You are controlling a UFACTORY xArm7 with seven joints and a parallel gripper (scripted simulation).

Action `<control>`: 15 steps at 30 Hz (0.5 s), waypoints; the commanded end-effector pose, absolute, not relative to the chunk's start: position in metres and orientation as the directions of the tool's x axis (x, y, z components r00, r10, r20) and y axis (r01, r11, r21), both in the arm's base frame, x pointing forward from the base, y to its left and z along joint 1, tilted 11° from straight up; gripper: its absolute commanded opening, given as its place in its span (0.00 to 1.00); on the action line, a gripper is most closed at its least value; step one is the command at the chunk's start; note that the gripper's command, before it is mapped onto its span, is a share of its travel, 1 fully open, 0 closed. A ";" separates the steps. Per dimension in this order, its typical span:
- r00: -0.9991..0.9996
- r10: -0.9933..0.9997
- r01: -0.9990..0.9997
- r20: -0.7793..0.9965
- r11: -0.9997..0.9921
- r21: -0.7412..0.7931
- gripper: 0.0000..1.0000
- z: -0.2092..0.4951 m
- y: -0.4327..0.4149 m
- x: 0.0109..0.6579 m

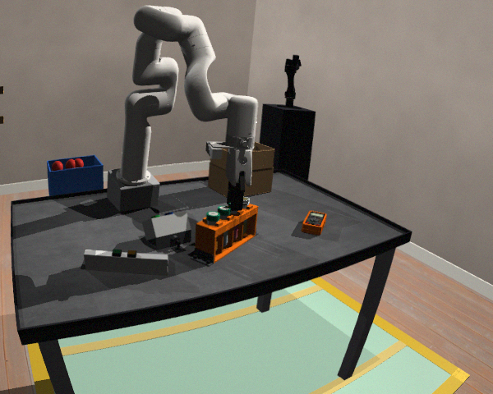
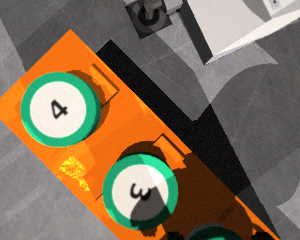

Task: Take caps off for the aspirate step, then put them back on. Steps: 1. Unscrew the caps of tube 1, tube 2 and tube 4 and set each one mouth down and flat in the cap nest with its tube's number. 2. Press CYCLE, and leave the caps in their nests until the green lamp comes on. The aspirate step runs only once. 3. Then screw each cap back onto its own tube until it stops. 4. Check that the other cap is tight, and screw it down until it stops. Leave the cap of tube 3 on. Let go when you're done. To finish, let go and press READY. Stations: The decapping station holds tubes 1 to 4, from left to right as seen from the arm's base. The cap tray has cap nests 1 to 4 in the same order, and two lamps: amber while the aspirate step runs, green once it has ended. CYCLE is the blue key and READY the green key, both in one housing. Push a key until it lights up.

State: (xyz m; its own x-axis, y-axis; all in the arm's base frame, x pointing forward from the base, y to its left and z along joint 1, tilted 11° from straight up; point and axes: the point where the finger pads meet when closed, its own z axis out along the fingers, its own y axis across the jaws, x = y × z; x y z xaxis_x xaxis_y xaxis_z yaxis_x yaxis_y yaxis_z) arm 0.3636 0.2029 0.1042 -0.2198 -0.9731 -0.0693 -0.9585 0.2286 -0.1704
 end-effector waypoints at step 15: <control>0.267 -0.964 -0.946 0.020 -0.266 -0.186 0.00 0.105 0.204 0.365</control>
